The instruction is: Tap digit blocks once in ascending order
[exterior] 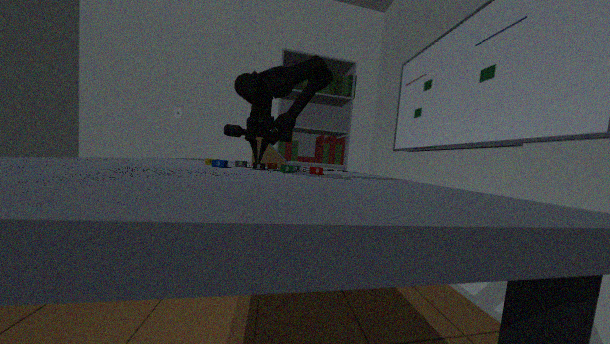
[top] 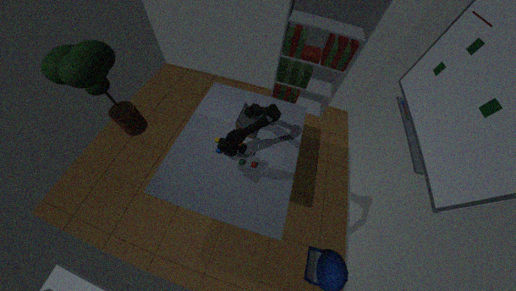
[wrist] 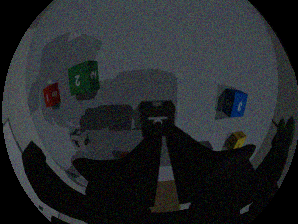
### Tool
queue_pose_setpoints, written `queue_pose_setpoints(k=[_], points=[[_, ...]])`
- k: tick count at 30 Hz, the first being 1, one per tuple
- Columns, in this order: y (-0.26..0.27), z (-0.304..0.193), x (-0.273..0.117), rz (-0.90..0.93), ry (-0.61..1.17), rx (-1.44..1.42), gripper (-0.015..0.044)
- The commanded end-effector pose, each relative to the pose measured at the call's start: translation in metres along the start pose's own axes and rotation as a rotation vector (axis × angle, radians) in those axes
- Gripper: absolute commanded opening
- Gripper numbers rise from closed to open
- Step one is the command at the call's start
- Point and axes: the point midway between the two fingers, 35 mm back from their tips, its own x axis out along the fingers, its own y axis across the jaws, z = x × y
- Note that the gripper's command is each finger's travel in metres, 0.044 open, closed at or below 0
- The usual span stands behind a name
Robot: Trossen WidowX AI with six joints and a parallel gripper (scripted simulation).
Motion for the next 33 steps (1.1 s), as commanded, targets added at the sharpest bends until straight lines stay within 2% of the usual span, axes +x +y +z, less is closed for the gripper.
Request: queue_pose_setpoints(k=[1, 3, 7, 11, 17, 24, 33], points=[[0.001, -0.001, 0.003, 0.007, 0.004, 0.005, 0.002], [0.001, -0.001, 0.003, 0.007, 0.004, 0.005, 0.002], [0.0, -0.001, -0.025, 0.005, 0.004, 0.005, 0.002], [0.0, -0.001, -0.029, 0.005, 0.004, 0.005, 0.002], [-0.001, 0.0, -0.105, 0.003, 0.004, 0.005, 0.002], [0.002, -0.004, -0.108, 0.002, 0.005, 0.005, 0.002], [0.039, -0.063, -0.108, 0.004, 0.007, 0.007, 0.002]])
